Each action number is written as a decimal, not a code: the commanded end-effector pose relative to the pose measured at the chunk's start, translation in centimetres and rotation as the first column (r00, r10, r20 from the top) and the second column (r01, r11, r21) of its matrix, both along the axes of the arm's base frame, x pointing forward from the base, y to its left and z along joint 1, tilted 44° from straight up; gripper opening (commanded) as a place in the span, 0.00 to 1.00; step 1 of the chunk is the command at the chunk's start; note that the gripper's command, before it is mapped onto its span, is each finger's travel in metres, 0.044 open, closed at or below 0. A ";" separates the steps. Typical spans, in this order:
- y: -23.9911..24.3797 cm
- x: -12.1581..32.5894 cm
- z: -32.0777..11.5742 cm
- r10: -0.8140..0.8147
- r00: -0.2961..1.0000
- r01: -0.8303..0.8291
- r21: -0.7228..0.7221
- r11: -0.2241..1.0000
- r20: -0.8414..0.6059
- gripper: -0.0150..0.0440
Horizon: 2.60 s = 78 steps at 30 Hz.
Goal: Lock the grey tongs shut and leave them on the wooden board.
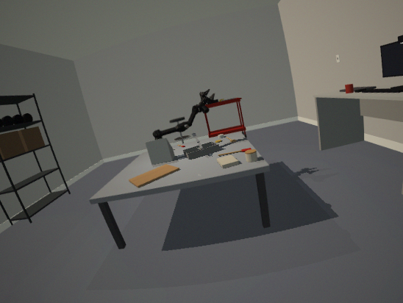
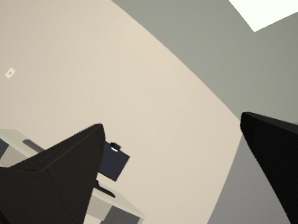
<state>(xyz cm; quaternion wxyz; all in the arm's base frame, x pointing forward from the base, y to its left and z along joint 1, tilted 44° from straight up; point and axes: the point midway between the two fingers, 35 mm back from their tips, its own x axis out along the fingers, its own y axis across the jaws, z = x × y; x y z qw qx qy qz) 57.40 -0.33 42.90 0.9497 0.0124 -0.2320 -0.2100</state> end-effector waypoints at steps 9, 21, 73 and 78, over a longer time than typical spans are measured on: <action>2.0 -3.1 4.5 0.026 0.996 -0.023 -0.029 0.999 0.085 0.62; 7.1 -12.3 13.8 0.101 0.943 -0.085 -0.065 0.994 0.316 0.09; -17.6 -55.5 22.7 -0.242 0.486 -0.457 0.481 0.748 0.840 0.00; -21.4 -54.5 20.5 -0.287 0.528 -0.479 0.560 0.676 0.799 0.00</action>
